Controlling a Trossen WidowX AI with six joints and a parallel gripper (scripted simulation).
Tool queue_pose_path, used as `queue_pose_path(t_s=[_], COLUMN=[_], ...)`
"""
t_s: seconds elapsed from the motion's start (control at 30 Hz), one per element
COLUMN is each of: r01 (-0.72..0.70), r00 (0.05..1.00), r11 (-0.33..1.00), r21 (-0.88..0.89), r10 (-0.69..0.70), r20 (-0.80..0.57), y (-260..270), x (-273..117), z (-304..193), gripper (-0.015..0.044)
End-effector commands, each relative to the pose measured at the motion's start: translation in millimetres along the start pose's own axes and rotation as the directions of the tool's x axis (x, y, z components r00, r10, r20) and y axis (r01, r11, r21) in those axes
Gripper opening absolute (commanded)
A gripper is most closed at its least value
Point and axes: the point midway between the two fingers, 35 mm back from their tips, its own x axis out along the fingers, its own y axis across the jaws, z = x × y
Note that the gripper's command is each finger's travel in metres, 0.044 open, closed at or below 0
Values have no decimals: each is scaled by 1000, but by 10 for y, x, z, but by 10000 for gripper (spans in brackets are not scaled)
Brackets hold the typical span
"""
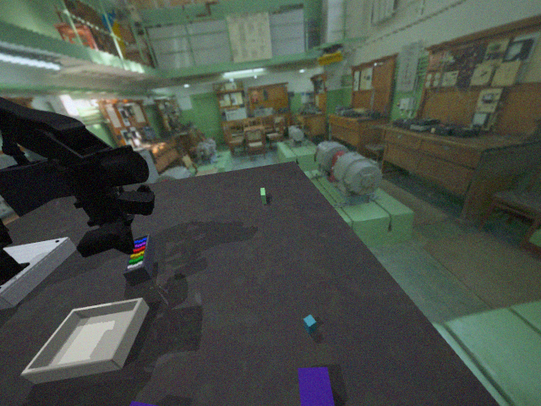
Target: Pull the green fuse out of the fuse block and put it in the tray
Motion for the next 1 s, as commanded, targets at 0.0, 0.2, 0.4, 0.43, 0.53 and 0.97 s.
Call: queue_pose_path(t_s=[0.0, 0.2, 0.4, 0.43, 0.53, 0.97], r01=[-1, -1, -1, -1, -1, -1], r00=[1000, 1000, 1000, 1000, 1000, 1000], r11=[1000, 1000, 1000, 1000, 1000, 1000], r21=[5, 5, 5, 5, 5, 5], r10=[1, 1, 1, 1, 1, 1], r20=[-9, -9, -9, -9, -9, -9], y=[1, 0, -3, -4, -5, -5], x=[57, 116, 174, 184, 198, 207], z=[-16, -13, -13, -13, -13, -13], gripper=[74, 74, 74, 74, 74, 74])
